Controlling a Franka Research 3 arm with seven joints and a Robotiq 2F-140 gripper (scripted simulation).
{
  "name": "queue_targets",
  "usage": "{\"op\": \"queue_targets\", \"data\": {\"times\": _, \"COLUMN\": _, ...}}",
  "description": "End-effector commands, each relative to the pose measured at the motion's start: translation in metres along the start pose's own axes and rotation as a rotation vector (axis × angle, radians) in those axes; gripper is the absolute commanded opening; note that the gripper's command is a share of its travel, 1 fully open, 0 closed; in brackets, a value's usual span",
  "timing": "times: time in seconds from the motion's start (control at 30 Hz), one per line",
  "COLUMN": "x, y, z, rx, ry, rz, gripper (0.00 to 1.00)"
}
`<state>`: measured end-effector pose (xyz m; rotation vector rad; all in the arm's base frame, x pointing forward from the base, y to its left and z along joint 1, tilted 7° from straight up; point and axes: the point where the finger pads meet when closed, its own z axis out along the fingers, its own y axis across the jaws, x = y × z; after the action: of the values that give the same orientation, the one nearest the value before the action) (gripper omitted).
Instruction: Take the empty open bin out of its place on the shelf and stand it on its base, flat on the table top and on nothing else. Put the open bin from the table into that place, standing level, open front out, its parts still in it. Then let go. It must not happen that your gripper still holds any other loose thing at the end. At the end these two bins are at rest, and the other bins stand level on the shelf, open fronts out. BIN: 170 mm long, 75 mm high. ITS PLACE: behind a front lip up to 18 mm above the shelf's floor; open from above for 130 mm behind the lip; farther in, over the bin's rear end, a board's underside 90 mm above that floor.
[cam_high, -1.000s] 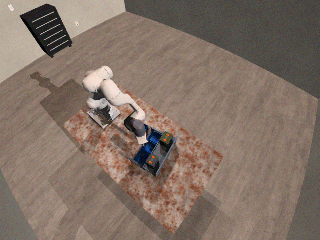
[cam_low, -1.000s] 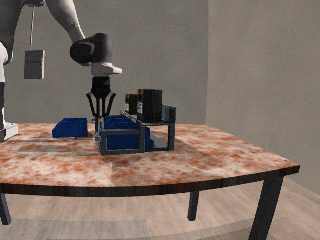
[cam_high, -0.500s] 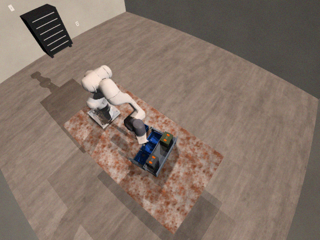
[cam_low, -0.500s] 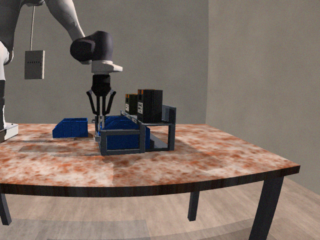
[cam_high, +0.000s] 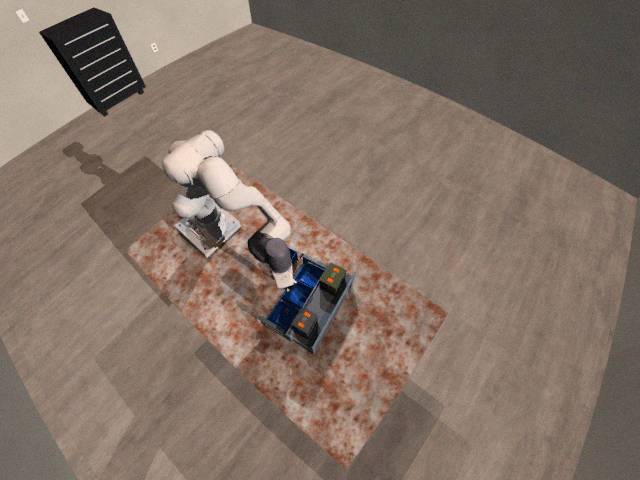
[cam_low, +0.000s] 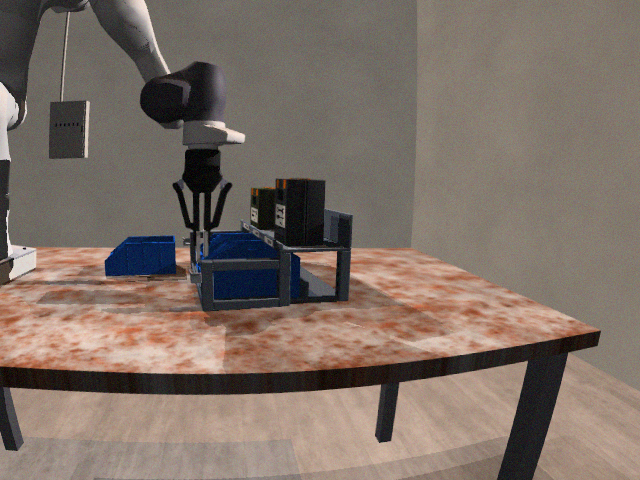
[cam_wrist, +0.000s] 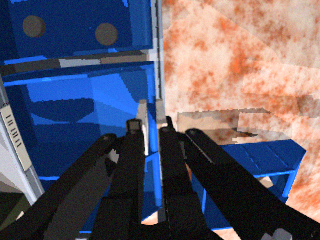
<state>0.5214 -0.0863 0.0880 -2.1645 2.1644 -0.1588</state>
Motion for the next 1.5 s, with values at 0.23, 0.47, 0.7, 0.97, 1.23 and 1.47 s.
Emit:
{"op": "queue_targets", "data": {"times": 0.23, "x": 0.001, "y": 0.002, "z": -0.001, "rx": 0.000, "ry": 0.002, "rz": 0.001, "gripper": 0.00}}
{"op": "queue_targets", "data": {"times": 0.47, "x": 0.001, "y": 0.006, "z": -0.001, "rx": 0.000, "ry": 0.002, "rz": 0.001, "gripper": 0.00}}
{"op": "queue_targets", "data": {"times": 0.7, "x": 0.001, "y": 0.014, "z": -0.001, "rx": 0.000, "ry": 0.002, "rz": 0.001, "gripper": 0.00}}
{"op": "queue_targets", "data": {"times": 0.97, "x": 0.001, "y": 0.026, "z": -0.001, "rx": 0.000, "ry": 0.002, "rz": 0.001, "gripper": 0.00}}
{"op": "queue_targets", "data": {"times": 1.23, "x": 0.001, "y": 0.045, "z": -0.001, "rx": 0.000, "ry": 0.002, "rz": 0.001, "gripper": 0.00}}
{"op": "queue_targets", "data": {"times": 1.47, "x": 0.001, "y": 0.063, "z": -0.001, "rx": 0.000, "ry": 0.002, "rz": 0.001, "gripper": 0.00}}
